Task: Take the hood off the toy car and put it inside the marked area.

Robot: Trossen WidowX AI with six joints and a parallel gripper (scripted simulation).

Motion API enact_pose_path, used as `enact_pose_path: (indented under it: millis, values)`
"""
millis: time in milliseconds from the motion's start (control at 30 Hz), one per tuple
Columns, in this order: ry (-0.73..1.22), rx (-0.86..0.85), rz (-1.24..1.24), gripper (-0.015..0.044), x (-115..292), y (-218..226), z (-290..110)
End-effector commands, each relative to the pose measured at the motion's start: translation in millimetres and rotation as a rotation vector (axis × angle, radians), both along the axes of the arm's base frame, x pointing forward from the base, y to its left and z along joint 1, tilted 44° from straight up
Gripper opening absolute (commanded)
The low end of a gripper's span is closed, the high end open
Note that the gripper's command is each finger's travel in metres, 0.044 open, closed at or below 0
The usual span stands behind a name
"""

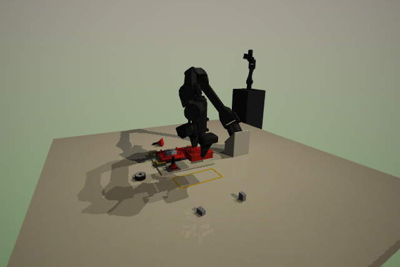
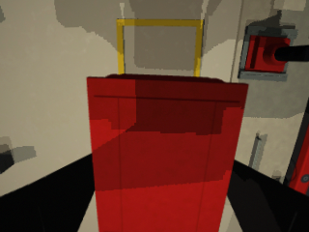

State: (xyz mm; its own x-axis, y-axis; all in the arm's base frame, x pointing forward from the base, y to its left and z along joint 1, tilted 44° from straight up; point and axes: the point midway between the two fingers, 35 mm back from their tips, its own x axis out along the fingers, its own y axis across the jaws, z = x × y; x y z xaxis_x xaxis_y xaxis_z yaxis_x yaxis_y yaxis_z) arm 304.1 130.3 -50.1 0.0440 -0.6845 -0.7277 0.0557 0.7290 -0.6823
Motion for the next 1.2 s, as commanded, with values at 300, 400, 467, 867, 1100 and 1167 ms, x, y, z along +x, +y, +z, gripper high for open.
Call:
enact_pose_path:
  millis: [300, 400, 467, 867, 1100, 1167]
  values:
    - [0.003, 0.001, 0.002, 0.0000, 0.8, -5.0, -6.4]
    - [0.003, 0.001, 0.002, 0.0000, 1.0, -6.2, -7.8]
    - [0.003, 0.001, 0.002, 0.0000, 1.2, -7.0, -8.7]
    - [0.002, 0.001, 0.002, 0.0000, 1.9, -11.9, -14.1]
    - [0.002, 0.001, 0.002, 0.0000, 2.2, -14.9, -17.3]
    - [0.002, 0.001, 0.002, 0.0000, 2.3, -15.7, -18.2]
